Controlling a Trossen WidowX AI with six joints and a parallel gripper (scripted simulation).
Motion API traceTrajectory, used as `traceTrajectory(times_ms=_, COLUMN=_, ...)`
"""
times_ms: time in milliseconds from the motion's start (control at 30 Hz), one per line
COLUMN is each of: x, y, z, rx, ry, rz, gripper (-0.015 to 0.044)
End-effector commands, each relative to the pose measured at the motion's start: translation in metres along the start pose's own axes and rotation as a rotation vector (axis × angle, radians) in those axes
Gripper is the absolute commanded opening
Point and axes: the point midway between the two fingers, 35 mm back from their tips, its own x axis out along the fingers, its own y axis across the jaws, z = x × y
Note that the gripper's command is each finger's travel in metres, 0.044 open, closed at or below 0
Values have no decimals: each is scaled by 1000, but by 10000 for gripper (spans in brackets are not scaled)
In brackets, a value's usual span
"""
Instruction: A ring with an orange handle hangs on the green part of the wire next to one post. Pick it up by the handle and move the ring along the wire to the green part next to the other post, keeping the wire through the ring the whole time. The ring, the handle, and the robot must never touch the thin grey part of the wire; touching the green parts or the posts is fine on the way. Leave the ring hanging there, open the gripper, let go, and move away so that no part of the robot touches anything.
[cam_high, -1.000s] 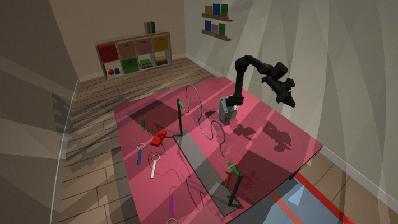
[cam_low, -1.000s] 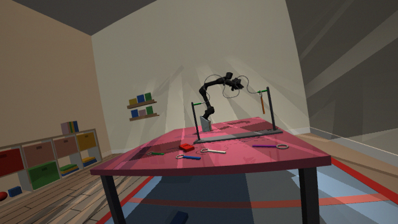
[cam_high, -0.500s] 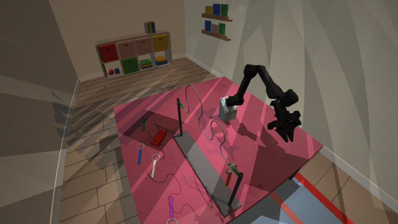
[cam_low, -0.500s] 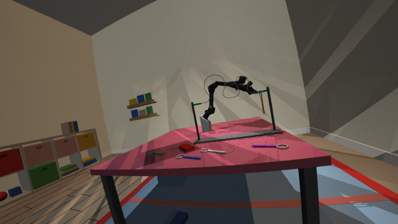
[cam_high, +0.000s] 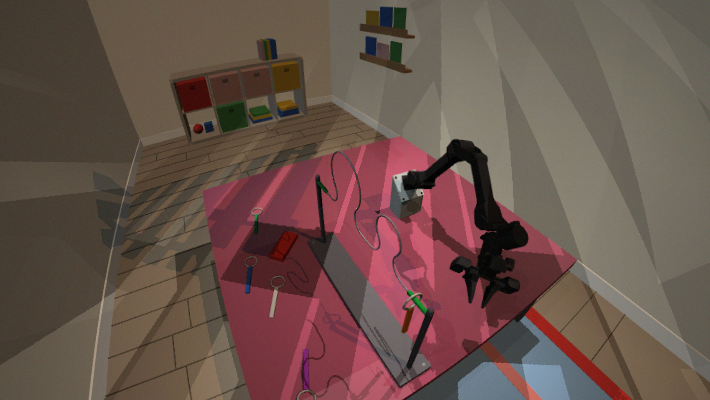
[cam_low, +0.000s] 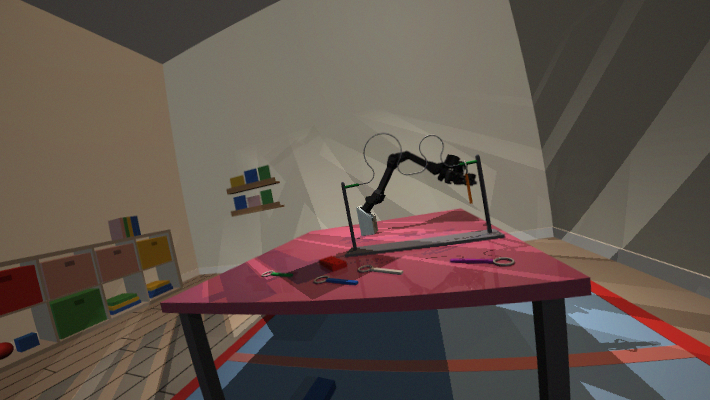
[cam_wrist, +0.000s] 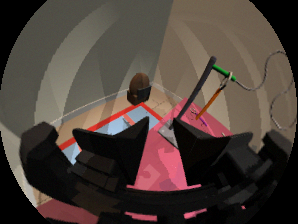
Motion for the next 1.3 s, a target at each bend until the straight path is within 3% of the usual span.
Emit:
traceTrajectory(times_ms=0, x=28, y=-14, z=-21, rx=88, ry=-50, rz=-156, gripper=160)
traceTrajectory(times_ms=467, x=75, y=-66, z=-108, rx=326, ry=-298, rz=-612, gripper=160)
traceTrajectory(times_ms=800, x=71, y=-61, z=-108, rx=329, ry=-302, rz=-618, gripper=160)
traceTrajectory(times_ms=1033, x=90, y=-99, z=-56, rx=327, ry=-305, rz=-615, gripper=160)
traceTrajectory(times_ms=1267, x=92, y=-100, z=-54, rx=327, ry=-305, rz=-615, gripper=160)
